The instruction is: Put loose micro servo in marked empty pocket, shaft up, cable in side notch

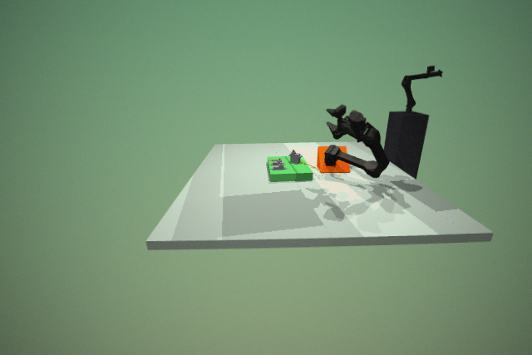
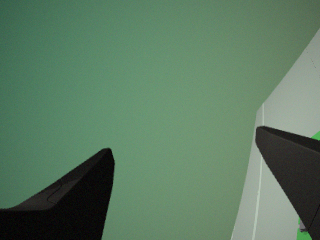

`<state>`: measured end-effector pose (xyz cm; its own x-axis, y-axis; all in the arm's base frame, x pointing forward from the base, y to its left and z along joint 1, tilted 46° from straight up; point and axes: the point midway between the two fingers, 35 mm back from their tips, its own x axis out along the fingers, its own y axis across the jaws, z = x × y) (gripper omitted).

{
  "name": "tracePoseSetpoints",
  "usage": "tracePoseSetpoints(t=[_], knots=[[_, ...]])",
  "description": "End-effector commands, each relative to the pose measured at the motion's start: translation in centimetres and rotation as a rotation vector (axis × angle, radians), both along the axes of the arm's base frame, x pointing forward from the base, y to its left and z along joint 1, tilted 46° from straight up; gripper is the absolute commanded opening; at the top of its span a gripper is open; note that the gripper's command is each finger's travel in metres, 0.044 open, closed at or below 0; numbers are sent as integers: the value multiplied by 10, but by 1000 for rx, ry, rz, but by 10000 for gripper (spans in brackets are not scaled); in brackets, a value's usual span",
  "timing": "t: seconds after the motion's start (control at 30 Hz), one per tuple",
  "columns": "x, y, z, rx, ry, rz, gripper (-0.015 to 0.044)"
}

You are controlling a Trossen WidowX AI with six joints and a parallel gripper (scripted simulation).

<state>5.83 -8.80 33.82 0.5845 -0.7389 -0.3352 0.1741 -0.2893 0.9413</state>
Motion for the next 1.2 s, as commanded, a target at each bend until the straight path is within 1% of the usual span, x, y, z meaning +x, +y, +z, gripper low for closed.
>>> tracePoseSetpoints(t=[0.0,0.03,0.13,0.47,0.87,1.17], knots=[[0,0,0,0,2,1,426],[1,-1,-1,1,9,4,440],[7,-3,-4,7,48,22,440],[36,-17,-23,22,266,138,440],[72,-30,-60,52,591,385,440],[94,-35,-92,86,791,615,440]])
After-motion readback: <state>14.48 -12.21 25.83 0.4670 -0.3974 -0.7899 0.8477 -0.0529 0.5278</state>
